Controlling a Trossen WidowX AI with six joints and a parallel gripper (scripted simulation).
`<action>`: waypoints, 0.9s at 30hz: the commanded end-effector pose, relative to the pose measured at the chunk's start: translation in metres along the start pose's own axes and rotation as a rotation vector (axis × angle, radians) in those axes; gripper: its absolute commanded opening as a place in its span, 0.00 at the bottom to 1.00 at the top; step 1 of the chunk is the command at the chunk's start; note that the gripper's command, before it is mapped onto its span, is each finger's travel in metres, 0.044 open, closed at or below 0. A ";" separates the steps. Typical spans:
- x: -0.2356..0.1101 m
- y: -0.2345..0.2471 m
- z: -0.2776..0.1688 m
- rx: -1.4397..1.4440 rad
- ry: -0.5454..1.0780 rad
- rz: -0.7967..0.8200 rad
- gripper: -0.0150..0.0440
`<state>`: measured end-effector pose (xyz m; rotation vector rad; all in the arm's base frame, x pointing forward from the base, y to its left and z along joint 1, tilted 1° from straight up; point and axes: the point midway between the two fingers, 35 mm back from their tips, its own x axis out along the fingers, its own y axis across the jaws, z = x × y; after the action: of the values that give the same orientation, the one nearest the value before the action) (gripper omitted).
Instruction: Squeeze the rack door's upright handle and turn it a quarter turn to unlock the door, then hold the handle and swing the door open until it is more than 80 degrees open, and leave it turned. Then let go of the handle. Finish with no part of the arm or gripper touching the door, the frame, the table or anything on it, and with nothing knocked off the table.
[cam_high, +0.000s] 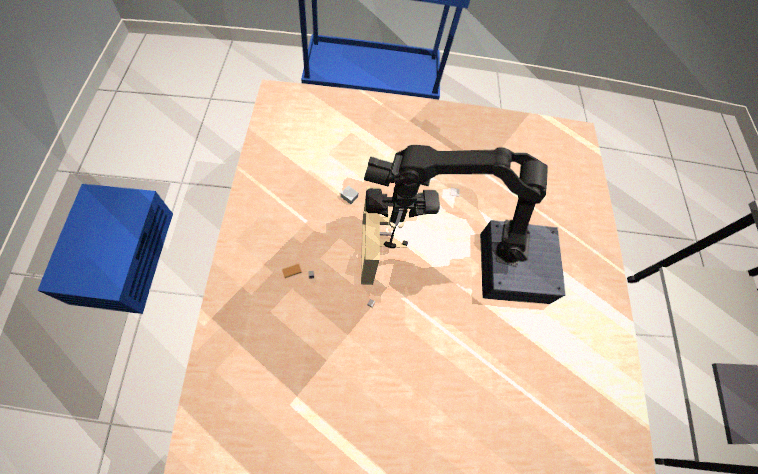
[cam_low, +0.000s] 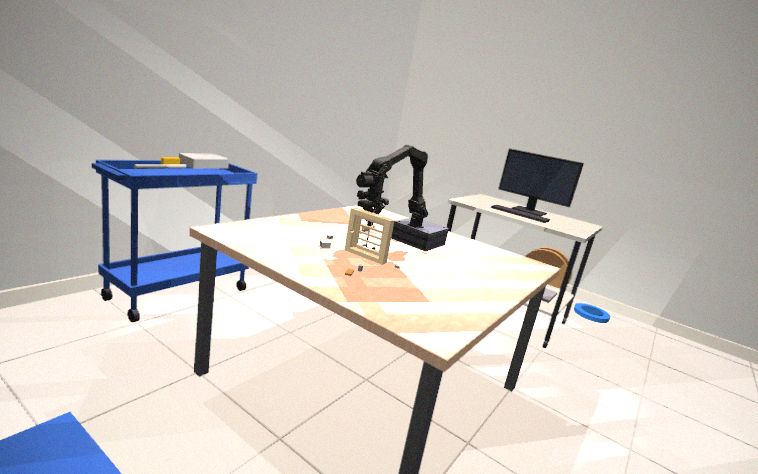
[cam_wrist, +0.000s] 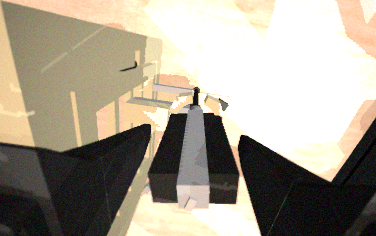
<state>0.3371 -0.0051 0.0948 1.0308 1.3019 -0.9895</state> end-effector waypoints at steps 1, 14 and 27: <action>0.000 0.000 0.000 -0.186 0.003 0.000 0.75; 0.000 0.000 0.000 -0.830 0.003 0.001 0.75; 0.000 0.000 0.000 -1.474 0.003 0.003 0.75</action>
<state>0.3371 -0.0051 0.0948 -0.0157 1.5399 0.0271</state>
